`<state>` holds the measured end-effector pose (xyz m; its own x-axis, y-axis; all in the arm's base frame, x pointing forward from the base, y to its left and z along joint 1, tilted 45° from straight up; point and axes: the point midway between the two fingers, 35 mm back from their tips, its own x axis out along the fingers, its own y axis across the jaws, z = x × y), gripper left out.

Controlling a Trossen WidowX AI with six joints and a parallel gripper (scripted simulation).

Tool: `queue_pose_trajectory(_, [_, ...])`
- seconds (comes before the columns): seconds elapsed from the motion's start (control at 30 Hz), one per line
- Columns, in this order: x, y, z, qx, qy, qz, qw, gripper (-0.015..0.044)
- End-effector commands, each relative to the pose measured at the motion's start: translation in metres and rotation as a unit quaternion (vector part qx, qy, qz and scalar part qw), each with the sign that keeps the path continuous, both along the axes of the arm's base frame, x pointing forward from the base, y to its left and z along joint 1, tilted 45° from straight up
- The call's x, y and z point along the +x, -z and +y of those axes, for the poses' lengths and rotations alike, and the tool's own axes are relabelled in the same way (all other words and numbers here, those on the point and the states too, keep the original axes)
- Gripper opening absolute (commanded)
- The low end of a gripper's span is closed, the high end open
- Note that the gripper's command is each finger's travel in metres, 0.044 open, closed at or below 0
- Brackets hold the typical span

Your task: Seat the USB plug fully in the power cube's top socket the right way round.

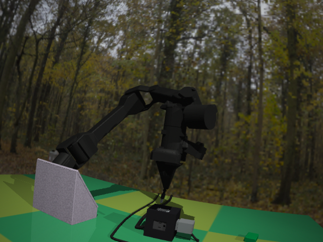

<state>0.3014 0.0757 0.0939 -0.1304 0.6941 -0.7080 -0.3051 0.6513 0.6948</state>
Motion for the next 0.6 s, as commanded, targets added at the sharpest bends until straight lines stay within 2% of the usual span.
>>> queue_pose_trajectory(0.0, [0.0000, 0.0002, 0.0000, 0.006, -0.034, -0.033, 0.999, 0.0000])
queue_pose_trajectory(0.57, [0.0000, 0.0002, 0.0000, 0.035, -0.189, -0.185, 0.964, 0.0000])
